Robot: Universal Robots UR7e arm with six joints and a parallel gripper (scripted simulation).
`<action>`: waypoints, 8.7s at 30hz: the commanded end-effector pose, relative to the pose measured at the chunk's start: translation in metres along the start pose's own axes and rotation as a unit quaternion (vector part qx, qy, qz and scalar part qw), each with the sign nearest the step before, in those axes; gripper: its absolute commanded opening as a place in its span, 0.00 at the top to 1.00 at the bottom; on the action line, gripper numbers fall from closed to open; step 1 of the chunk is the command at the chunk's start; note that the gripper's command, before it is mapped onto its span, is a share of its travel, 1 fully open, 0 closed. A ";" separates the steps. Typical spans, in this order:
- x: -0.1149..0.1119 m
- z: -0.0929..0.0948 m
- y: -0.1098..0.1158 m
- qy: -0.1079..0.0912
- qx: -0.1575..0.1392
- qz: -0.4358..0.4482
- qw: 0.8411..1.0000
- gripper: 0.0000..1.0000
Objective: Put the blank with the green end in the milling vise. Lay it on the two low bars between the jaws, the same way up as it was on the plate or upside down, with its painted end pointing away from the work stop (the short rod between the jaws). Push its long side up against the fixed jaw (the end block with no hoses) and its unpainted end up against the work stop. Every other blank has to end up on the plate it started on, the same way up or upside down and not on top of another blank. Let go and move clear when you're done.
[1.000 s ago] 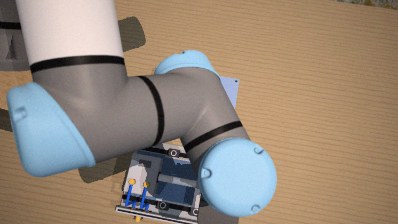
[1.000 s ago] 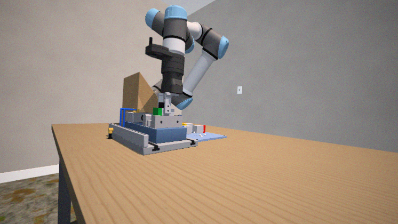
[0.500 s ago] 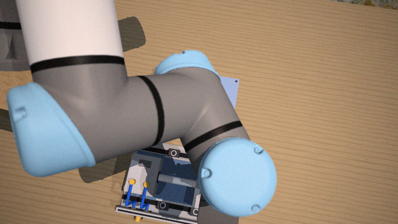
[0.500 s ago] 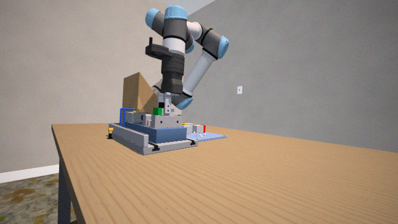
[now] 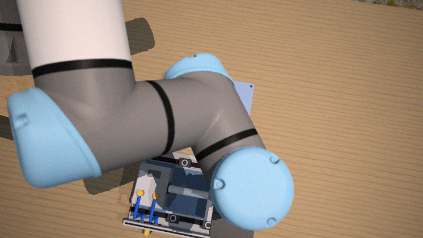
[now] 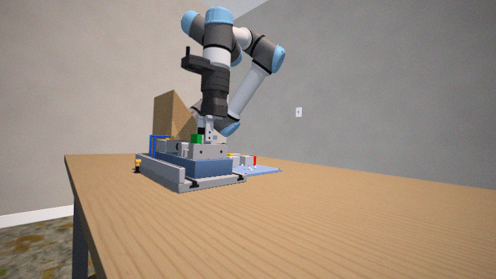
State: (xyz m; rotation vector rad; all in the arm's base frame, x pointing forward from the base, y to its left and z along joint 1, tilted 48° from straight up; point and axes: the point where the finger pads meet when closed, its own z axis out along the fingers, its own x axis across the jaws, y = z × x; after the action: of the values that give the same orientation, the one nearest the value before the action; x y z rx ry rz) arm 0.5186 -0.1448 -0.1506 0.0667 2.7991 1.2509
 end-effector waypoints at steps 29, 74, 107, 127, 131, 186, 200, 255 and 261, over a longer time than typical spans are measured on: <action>0.000 0.000 0.000 -0.001 -0.001 0.000 1.000 1.00; 0.000 0.000 -0.001 -0.001 0.000 0.000 1.000 1.00; 0.000 0.002 -0.001 -0.001 0.000 0.000 1.000 1.00; 0.000 0.002 -0.001 -0.001 0.000 0.000 1.000 0.00; 0.000 0.002 -0.001 -0.001 0.000 0.000 1.000 0.00; 0.000 0.002 -0.001 -0.001 0.000 0.000 1.000 0.00; 0.000 -0.001 -0.001 -0.001 0.000 0.000 1.000 0.00; 0.000 -0.010 -0.001 -0.001 0.000 0.000 1.000 0.00; 0.000 -0.012 -0.001 -0.001 0.000 0.000 1.000 0.00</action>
State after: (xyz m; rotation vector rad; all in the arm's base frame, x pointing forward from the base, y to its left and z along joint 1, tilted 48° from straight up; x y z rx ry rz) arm 0.5176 -0.1521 -0.1448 0.0671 2.7980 1.2526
